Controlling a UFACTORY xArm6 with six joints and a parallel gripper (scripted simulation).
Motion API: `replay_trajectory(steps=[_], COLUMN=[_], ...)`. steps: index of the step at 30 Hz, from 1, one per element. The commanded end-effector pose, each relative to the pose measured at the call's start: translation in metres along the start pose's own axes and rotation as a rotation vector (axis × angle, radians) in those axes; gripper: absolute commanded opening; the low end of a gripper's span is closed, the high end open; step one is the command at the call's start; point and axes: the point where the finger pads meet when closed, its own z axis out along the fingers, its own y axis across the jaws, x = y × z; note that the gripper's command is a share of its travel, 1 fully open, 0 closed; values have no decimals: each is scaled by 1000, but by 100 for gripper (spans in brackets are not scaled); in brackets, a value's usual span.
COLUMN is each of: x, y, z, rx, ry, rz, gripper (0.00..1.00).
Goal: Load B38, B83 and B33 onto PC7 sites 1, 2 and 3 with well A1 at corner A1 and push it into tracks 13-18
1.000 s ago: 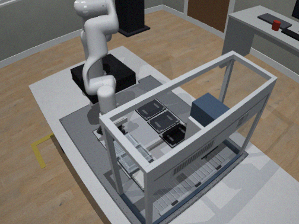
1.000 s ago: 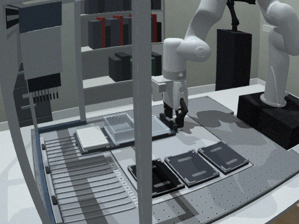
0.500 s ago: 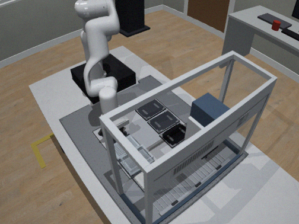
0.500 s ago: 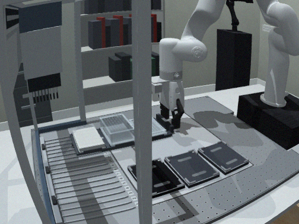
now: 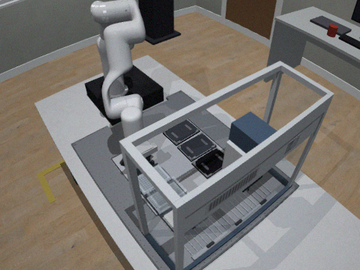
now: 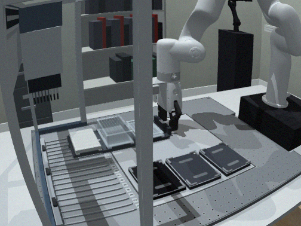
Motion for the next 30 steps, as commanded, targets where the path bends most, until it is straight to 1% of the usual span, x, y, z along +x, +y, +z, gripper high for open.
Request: replay_trajectory(steps=[1, 30], x=[5, 31], y=[1, 1], z=[-2, -2], rx=[-2, -2], ry=[5, 5], rz=[0, 0], gripper=[82, 82])
